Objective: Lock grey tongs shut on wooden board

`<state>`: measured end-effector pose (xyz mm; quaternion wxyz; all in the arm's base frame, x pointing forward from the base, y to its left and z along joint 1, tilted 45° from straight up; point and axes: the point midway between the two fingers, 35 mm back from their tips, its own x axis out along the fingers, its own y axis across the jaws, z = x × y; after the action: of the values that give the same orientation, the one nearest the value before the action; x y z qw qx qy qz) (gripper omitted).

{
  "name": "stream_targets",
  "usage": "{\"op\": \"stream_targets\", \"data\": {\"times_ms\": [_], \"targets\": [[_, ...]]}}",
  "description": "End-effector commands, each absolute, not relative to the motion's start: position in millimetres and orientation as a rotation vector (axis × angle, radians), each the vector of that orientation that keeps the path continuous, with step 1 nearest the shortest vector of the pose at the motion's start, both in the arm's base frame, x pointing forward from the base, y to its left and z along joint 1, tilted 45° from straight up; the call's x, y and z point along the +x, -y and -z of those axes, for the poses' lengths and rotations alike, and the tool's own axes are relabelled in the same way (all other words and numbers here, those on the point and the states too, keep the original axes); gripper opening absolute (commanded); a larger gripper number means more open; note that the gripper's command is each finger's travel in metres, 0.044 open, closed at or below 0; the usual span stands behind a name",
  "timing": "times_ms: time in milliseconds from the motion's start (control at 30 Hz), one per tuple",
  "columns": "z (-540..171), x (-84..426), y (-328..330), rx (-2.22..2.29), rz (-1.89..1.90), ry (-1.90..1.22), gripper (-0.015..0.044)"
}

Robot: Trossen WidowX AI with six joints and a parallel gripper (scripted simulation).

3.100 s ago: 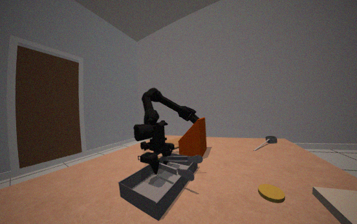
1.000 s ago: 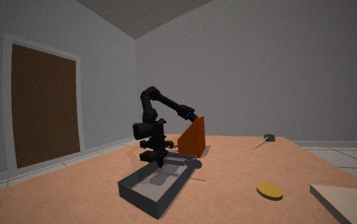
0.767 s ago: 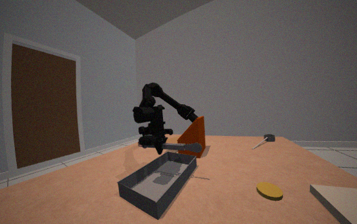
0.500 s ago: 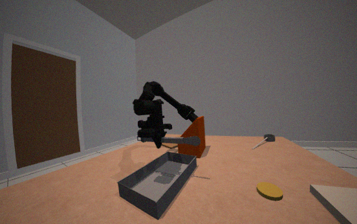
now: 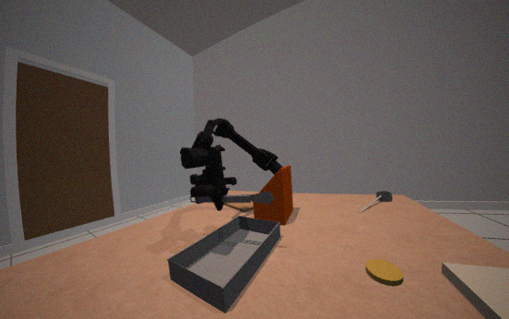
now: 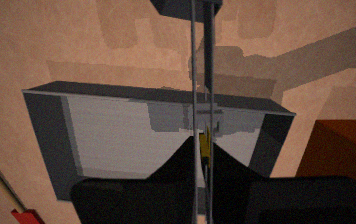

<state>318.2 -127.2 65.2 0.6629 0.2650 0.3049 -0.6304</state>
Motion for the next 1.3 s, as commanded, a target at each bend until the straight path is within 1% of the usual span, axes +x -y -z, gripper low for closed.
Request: {"op": "stream_targets", "data": {"times_ms": [0, 667, 1267], "targets": [[-76.9, 305.6, 143.4, 0.595, 1.406, -0.729, -0.015], [-132.8, 229.5, 213.8, 0.511, 1.321, -0.838, -0.015], [-175.2, 145.8, 244.3, 0.351, 1.259, -0.877, -0.015]]}}
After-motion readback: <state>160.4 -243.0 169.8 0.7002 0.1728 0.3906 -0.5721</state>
